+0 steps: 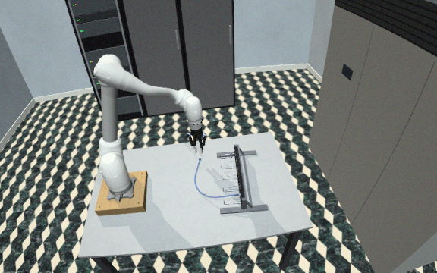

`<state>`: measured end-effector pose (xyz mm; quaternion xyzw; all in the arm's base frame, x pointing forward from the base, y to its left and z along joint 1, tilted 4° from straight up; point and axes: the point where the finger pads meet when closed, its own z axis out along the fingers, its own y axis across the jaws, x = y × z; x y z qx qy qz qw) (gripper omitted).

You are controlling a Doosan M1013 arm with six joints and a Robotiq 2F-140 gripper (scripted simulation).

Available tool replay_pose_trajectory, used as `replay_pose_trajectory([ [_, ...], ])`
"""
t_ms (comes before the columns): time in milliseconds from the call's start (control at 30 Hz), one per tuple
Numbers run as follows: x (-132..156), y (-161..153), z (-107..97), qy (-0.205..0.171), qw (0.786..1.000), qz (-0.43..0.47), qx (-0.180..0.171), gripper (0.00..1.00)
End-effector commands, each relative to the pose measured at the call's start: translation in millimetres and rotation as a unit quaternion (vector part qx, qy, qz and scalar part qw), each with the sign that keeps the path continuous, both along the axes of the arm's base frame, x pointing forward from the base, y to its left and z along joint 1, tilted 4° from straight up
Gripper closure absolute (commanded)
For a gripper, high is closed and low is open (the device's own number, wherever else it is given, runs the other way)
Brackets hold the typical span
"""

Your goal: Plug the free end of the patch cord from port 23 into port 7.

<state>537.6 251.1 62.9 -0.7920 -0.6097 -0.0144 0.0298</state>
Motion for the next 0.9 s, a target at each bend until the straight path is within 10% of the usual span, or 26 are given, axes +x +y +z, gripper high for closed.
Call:
replay_pose_trajectory([
  [0, -0.1, 0.4, -4.9, 0.0, 1.0, 0.0, 0.0, 0.78],
  [867, -0.6, 3.3, -49.3, 0.0, 1.0, 0.0, 0.0, 0.78],
])
